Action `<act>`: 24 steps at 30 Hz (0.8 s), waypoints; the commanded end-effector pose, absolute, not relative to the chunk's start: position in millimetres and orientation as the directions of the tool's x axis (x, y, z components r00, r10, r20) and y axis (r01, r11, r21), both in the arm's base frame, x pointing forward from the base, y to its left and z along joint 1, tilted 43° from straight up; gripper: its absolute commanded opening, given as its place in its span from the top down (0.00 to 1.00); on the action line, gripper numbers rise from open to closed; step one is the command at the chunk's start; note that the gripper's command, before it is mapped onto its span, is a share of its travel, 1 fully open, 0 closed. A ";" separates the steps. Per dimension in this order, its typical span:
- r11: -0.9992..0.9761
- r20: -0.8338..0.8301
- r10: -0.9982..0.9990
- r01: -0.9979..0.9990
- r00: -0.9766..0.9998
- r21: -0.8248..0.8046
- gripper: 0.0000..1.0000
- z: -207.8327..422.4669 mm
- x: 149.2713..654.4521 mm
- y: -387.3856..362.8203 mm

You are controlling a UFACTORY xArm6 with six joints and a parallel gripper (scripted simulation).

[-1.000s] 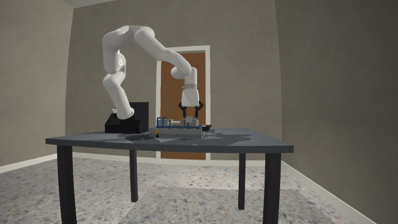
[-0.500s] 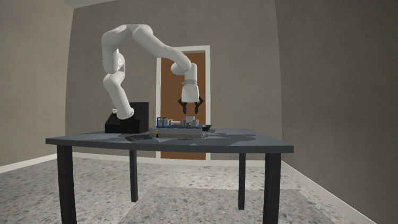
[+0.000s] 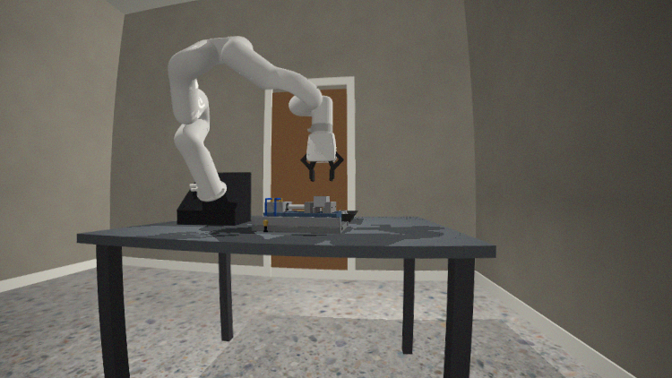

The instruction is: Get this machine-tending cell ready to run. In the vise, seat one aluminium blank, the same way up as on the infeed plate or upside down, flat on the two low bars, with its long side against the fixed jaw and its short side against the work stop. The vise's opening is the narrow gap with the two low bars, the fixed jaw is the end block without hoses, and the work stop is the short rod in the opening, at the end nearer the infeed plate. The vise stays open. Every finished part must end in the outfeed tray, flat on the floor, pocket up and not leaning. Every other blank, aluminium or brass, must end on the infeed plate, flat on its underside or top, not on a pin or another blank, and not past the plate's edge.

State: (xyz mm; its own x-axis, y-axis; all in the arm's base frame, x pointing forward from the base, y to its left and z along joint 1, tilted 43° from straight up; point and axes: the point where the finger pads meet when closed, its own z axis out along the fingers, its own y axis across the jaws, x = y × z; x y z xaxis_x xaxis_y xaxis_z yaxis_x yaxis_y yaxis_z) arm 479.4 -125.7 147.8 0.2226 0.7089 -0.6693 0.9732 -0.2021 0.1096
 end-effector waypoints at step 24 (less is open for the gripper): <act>-0.201 -0.669 0.709 0.973 0.224 0.112 1.00 158.9 481.1 -115.8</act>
